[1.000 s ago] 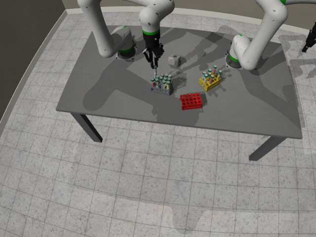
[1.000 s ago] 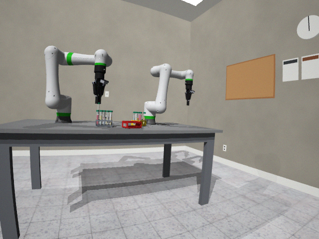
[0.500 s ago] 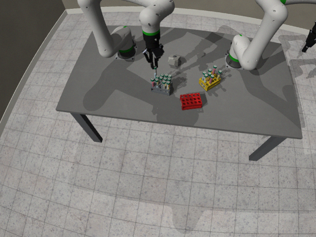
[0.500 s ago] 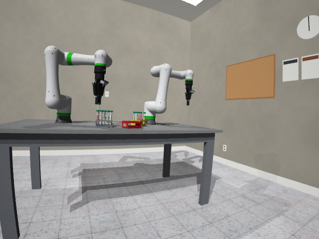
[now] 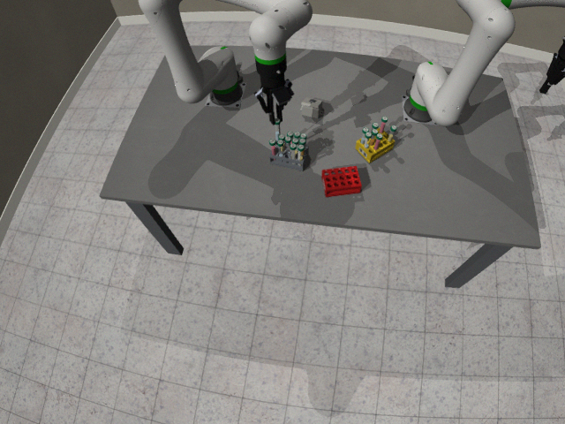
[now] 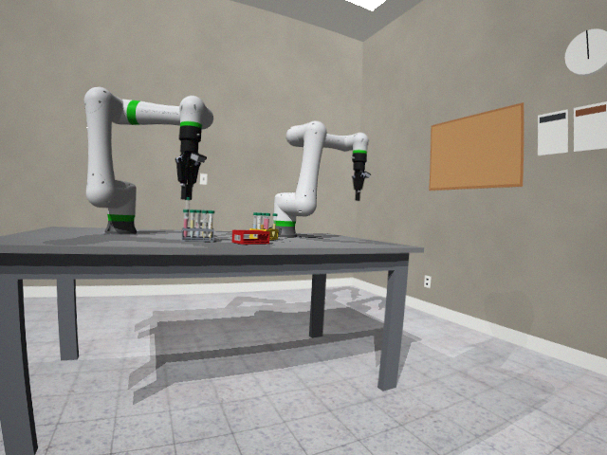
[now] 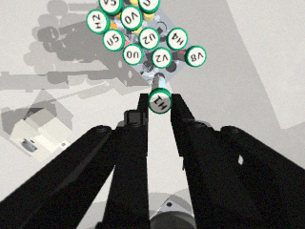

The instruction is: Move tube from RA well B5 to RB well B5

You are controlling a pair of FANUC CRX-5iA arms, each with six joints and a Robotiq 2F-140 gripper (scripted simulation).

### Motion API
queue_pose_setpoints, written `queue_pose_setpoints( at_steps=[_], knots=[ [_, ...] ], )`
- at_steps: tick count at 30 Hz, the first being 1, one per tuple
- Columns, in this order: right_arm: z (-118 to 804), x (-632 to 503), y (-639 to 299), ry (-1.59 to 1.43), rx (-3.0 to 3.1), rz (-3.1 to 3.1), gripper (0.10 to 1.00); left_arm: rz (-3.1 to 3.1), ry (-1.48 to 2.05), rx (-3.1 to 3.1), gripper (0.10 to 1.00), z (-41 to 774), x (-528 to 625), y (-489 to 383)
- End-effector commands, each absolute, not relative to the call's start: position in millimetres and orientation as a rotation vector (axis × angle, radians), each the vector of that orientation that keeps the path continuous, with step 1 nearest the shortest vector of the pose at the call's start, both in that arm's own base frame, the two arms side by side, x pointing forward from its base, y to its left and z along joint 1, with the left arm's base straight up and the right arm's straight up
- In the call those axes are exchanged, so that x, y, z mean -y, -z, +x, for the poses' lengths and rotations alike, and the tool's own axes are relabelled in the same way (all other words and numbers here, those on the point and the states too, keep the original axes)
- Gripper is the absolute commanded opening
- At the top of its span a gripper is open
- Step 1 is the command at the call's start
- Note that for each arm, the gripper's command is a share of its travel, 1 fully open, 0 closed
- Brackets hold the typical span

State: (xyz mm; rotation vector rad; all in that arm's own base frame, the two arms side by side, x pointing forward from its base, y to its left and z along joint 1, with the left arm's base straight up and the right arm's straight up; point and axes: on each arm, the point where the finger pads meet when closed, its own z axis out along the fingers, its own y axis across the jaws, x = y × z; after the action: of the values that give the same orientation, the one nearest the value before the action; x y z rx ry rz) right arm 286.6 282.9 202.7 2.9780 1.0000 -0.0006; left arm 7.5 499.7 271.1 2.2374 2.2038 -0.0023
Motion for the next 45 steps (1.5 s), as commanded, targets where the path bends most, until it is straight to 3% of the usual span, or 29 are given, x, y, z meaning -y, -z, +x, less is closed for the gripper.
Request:
queue_pose_setpoints(
  at_steps=[1, 45],
  knots=[
    [287, -283, -203, -0.002, -1.0, 2.978, 0.099, 2.238, 0.0, -2.205, 0.099, 8, -500, -272],
    [289, -282, -188, -0.002, -1.0, 2.978, 0.099, 2.238, 0.0, -2.205, 0.099, 8, -500, -272]
  ],
)
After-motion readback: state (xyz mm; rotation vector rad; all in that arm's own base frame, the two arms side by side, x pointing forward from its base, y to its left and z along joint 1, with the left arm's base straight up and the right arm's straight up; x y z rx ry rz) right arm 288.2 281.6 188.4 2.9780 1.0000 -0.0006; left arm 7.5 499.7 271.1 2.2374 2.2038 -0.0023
